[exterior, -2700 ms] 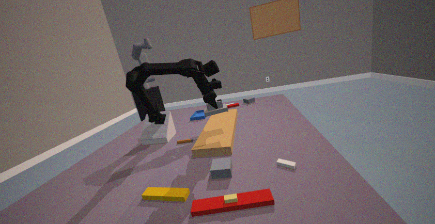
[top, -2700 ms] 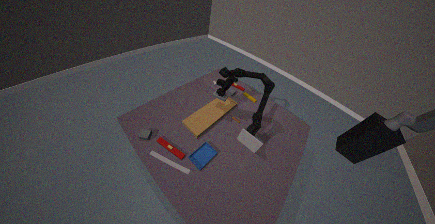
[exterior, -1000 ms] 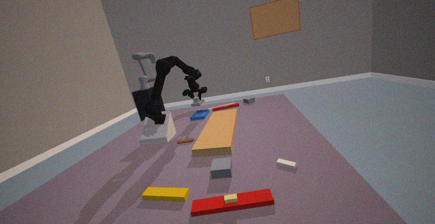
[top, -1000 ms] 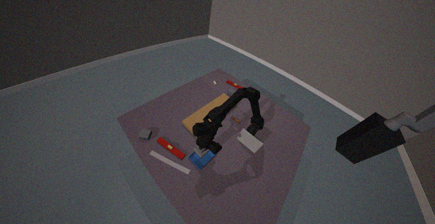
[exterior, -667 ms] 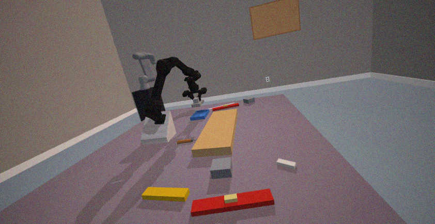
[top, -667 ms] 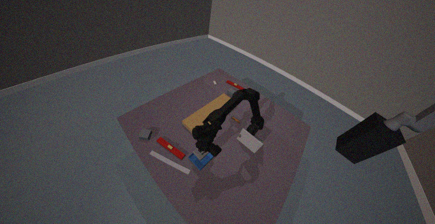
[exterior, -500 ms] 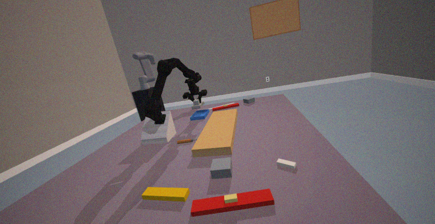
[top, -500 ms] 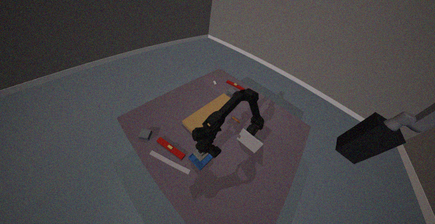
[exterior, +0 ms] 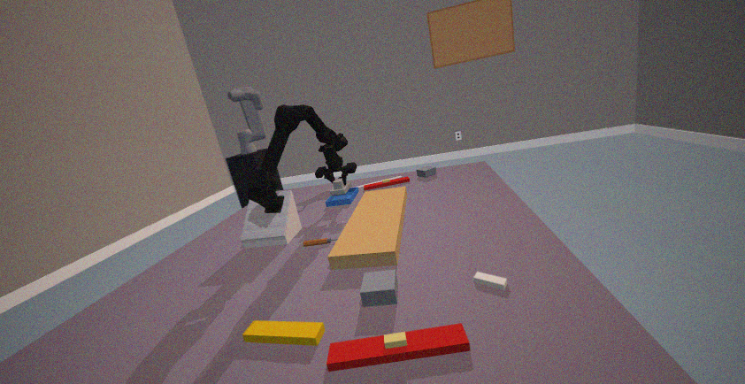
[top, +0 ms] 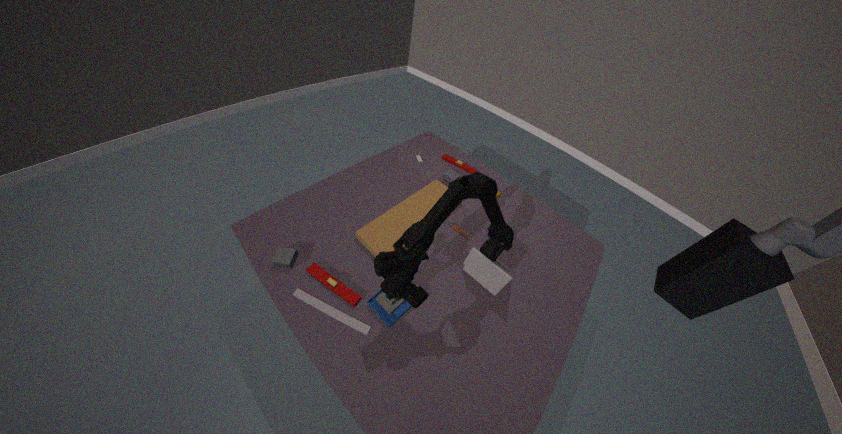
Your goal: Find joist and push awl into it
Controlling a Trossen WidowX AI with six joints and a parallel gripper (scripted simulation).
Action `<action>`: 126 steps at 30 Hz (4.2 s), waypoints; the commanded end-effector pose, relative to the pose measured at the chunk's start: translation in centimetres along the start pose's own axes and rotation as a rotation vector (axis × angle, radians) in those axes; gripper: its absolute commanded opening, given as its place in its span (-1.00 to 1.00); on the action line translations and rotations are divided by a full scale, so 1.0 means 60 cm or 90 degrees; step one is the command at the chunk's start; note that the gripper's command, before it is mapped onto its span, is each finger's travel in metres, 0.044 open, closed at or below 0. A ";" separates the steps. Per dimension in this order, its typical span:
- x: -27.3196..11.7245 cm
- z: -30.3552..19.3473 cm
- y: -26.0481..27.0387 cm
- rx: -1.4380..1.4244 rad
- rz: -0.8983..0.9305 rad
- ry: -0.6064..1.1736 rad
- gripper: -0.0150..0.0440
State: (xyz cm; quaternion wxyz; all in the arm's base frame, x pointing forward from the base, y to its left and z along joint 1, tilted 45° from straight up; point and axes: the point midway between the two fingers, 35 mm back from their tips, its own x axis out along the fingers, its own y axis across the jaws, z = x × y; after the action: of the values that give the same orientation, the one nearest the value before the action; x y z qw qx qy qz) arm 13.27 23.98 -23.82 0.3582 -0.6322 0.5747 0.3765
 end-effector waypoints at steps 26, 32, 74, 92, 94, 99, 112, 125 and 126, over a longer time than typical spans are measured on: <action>0.055 -0.020 0.001 0.000 0.000 0.002 0.04; 0.055 -0.020 0.001 0.000 0.000 0.002 0.58; -0.192 -0.643 -0.092 0.818 -0.093 0.136 1.00; -0.184 -0.708 -0.015 0.943 -0.114 0.195 1.00; -0.183 -0.705 -0.011 0.943 -0.114 0.195 1.00; -0.180 -0.703 -0.009 0.943 -0.114 0.195 1.00; -0.147 -0.712 -0.011 0.944 -0.112 0.192 1.00; -0.115 -0.724 -0.010 0.943 -0.114 0.194 1.00; -0.113 -0.725 -0.009 0.943 -0.114 0.195 1.00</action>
State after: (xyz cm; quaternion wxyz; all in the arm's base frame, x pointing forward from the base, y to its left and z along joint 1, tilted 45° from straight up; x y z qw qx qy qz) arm 16.43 -10.95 2.67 0.6397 -0.3116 0.6634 -0.2314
